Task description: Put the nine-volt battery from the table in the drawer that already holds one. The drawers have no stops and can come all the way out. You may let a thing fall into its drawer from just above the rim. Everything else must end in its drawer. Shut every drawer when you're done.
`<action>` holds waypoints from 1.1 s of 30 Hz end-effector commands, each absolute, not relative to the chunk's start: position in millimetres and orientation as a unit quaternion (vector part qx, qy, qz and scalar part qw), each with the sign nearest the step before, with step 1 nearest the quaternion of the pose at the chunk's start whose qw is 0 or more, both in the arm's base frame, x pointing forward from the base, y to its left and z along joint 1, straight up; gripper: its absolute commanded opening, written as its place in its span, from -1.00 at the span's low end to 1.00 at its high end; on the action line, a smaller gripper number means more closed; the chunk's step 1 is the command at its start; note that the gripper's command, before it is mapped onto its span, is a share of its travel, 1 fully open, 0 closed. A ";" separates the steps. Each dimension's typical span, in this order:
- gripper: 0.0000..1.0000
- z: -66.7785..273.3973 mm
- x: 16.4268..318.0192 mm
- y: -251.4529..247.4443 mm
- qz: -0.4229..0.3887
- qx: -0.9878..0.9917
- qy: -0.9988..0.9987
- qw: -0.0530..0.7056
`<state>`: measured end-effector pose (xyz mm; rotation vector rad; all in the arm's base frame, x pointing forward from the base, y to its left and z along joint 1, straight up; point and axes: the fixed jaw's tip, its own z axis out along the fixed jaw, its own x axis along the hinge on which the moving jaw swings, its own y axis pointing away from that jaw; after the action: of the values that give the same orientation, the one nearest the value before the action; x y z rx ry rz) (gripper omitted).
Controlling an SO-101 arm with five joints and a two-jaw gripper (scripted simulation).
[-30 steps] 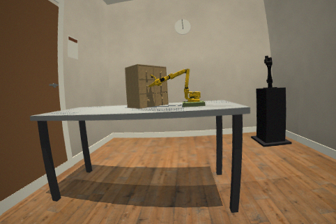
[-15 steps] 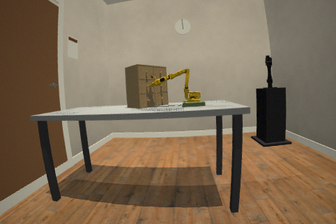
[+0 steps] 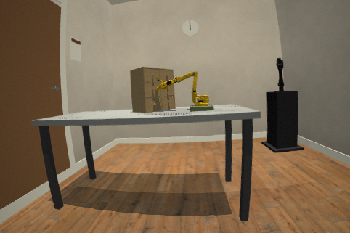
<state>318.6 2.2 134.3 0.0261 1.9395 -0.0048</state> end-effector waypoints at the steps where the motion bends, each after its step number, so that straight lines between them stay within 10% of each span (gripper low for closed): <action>1: -0.70 135.4 318.5 1.4 -0.003 0.012 0.824 0.567; 33: -0.57 136.5 285.0 26.7 0.018 -0.029 0.820 0.572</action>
<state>291.5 20.7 133.6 -0.0399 1.9390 0.0316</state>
